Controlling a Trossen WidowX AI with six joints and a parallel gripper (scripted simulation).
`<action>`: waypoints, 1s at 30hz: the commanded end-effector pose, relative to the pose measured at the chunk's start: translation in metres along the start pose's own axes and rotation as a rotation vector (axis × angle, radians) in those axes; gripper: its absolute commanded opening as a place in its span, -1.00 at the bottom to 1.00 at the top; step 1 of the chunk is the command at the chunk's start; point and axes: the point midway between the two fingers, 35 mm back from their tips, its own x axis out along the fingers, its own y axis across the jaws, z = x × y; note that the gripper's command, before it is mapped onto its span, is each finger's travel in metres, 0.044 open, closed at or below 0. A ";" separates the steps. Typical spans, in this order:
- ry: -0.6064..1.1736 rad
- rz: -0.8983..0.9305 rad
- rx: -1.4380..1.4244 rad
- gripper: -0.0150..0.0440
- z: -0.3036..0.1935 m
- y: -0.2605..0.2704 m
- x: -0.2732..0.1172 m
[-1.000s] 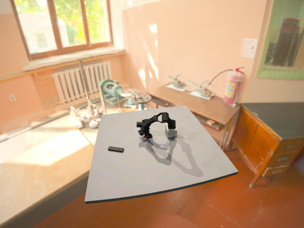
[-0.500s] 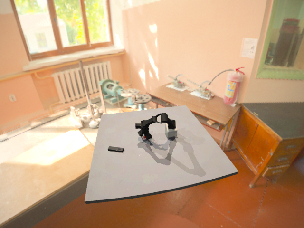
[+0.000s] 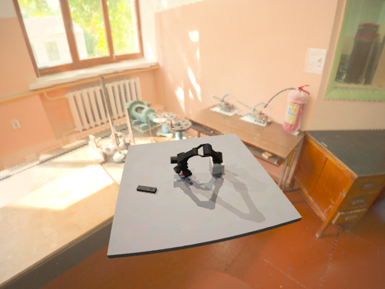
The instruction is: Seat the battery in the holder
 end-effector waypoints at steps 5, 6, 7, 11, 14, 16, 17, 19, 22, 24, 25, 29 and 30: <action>0.003 0.001 0.008 -0.21 0.004 0.000 0.000; 0.003 0.001 0.008 -0.21 0.004 0.000 0.000; 0.002 0.001 0.008 -0.21 0.004 0.000 0.000; -0.001 0.000 0.007 -0.21 0.004 0.000 0.000; -0.001 0.000 0.007 -0.21 0.004 0.000 -0.001; -0.001 0.000 0.007 -0.03 0.004 0.000 -0.001; -0.001 0.000 0.007 0.06 0.004 0.000 -0.001; -0.001 0.000 0.007 0.14 0.004 0.000 -0.001; -0.001 0.000 0.007 0.14 0.004 0.000 -0.003; -0.001 -0.001 0.006 0.14 0.004 -0.001 -0.007; -0.001 -0.001 0.005 0.14 0.004 -0.001 -0.010; 0.000 -0.001 0.004 0.14 0.003 -0.002 -0.015; 0.000 -0.001 0.004 0.14 0.003 -0.002 -0.015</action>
